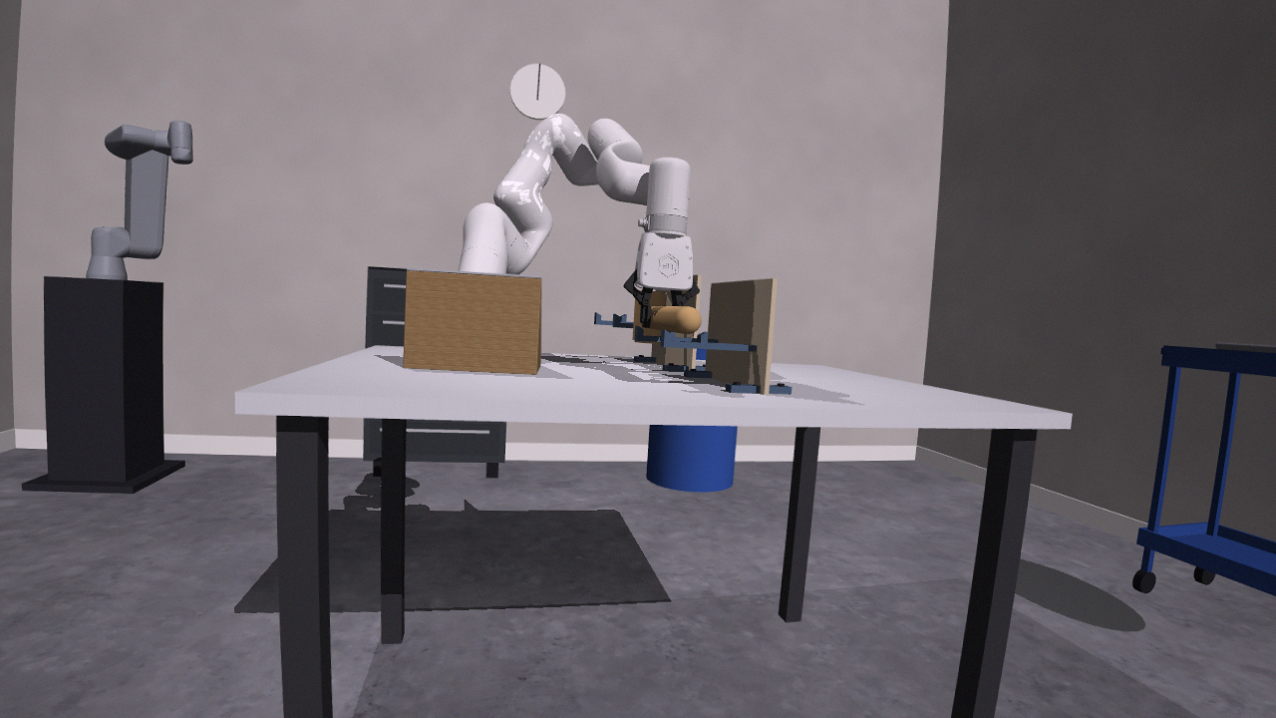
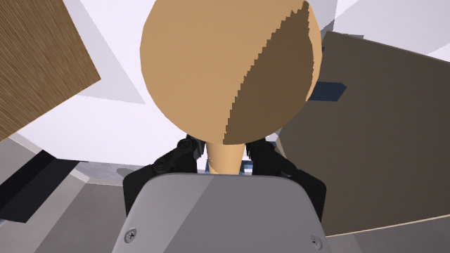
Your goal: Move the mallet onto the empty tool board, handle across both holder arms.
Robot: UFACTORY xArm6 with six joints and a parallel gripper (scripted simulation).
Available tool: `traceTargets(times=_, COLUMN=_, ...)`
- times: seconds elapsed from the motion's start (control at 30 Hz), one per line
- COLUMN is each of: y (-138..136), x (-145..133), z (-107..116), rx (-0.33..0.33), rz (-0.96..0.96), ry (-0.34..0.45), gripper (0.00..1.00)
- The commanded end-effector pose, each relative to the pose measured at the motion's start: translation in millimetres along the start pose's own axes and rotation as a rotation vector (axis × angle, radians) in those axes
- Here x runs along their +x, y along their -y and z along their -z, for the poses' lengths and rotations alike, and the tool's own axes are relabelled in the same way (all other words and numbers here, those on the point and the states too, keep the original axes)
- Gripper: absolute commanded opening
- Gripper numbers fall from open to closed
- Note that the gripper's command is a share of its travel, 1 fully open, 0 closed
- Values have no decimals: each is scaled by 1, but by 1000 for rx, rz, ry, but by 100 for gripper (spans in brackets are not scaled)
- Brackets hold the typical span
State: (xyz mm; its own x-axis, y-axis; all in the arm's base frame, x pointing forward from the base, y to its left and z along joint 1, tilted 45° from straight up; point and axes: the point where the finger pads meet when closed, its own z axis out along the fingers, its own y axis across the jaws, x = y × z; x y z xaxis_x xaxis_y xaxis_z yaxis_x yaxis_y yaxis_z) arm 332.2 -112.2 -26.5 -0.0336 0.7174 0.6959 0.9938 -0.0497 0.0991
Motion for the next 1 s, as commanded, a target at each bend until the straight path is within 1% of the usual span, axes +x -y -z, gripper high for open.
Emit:
traceTargets(times=0.0, y=-1, x=-1, z=-4, rx=-2, rz=1, ry=2, gripper=0)
traceTargets(times=0.2, y=0, x=-1, z=-10, rx=-1, rz=0, ry=2, gripper=0)
traceTargets(times=0.67, y=0, x=-1, z=-11, rx=-1, rz=0, ry=2, gripper=0)
traceTargets(times=0.7, y=0, x=-1, z=-11, rx=-1, rz=0, ry=2, gripper=100)
traceTargets(times=0.97, y=0, x=-1, z=-11, rx=-1, rz=0, ry=2, gripper=100)
